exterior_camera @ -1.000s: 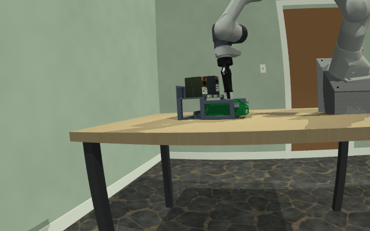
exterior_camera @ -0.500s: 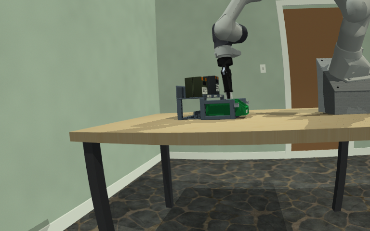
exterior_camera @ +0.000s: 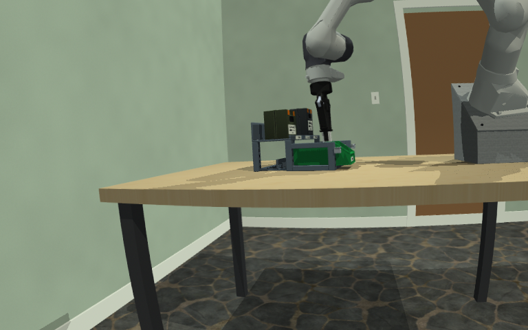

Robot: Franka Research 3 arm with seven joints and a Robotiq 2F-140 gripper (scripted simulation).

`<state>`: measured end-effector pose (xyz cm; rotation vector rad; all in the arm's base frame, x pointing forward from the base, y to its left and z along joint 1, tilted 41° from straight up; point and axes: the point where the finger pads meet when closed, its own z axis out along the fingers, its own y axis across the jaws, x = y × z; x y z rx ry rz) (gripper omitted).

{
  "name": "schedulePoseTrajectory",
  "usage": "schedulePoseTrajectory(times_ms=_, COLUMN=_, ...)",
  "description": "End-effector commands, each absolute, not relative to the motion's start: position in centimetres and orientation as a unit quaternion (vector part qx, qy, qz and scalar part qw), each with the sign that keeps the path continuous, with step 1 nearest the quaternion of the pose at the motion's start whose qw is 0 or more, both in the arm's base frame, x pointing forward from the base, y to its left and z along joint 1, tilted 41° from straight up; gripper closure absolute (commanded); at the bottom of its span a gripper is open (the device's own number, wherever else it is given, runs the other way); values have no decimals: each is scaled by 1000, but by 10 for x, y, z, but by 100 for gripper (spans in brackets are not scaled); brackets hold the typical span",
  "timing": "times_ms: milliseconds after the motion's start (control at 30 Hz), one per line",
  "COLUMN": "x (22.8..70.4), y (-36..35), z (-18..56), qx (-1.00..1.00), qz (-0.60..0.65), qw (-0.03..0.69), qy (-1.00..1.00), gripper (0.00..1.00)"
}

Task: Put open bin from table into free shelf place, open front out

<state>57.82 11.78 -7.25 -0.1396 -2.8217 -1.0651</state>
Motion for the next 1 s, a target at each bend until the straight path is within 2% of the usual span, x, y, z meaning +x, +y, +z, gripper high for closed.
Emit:
schedulePoseTrajectory(times_ms=0, x=579, y=117, z=-72, qx=-44, qz=-352, qw=58, qy=-933, gripper=94)
schedulePoseTrajectory(times_ms=967, x=579, y=115, z=-70, qx=-44, qz=-352, qw=58, qy=-933, gripper=94)
